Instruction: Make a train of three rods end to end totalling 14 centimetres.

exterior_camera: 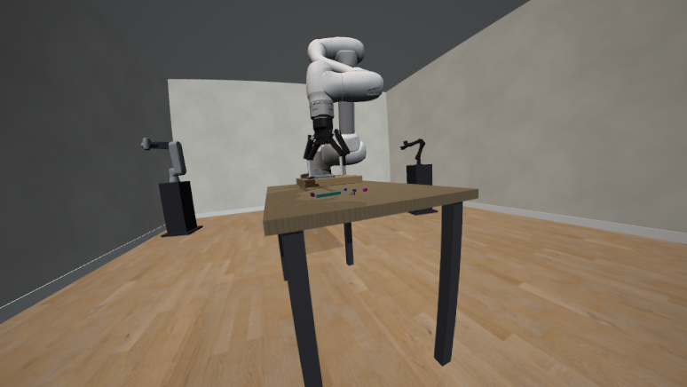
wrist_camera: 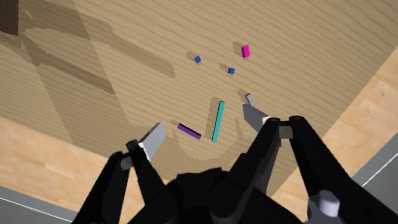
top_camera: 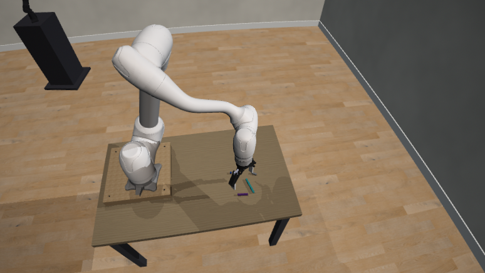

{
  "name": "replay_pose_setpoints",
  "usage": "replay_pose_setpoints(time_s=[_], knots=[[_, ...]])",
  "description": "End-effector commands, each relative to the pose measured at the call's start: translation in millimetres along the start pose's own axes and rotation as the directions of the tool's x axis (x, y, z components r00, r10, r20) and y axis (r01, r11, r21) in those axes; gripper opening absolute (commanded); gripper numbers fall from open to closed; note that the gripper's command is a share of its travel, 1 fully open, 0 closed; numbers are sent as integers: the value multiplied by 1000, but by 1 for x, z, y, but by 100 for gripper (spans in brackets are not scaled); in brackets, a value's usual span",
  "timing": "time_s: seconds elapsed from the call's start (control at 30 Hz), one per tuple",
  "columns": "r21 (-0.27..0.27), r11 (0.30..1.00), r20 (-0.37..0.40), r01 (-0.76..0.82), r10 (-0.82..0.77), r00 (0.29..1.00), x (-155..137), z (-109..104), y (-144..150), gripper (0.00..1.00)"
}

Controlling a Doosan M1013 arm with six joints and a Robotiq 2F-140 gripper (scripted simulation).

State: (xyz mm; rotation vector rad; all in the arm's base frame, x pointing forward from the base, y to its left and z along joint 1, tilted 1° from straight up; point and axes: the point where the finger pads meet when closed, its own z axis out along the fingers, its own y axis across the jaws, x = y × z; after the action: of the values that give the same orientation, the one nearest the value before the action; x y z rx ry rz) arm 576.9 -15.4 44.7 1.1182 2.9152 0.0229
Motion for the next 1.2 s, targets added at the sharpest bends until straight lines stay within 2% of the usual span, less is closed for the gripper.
replay_pose_setpoints(time_s=[0.0, 0.17, 0.37, 0.6, 1.17], knots=[[11, 986, 1, -166, 166, 986, -2, 1, 0, 100], [10, 930, 4, -367, 367, 930, -4, 1, -2, 100], [9, 827, 6, -562, 562, 827, -6, 1, -3, 100], [9, 790, 6, -613, 613, 790, -7, 1, -4, 100], [9, 788, 6, -615, 615, 788, -7, 1, -4, 100]])
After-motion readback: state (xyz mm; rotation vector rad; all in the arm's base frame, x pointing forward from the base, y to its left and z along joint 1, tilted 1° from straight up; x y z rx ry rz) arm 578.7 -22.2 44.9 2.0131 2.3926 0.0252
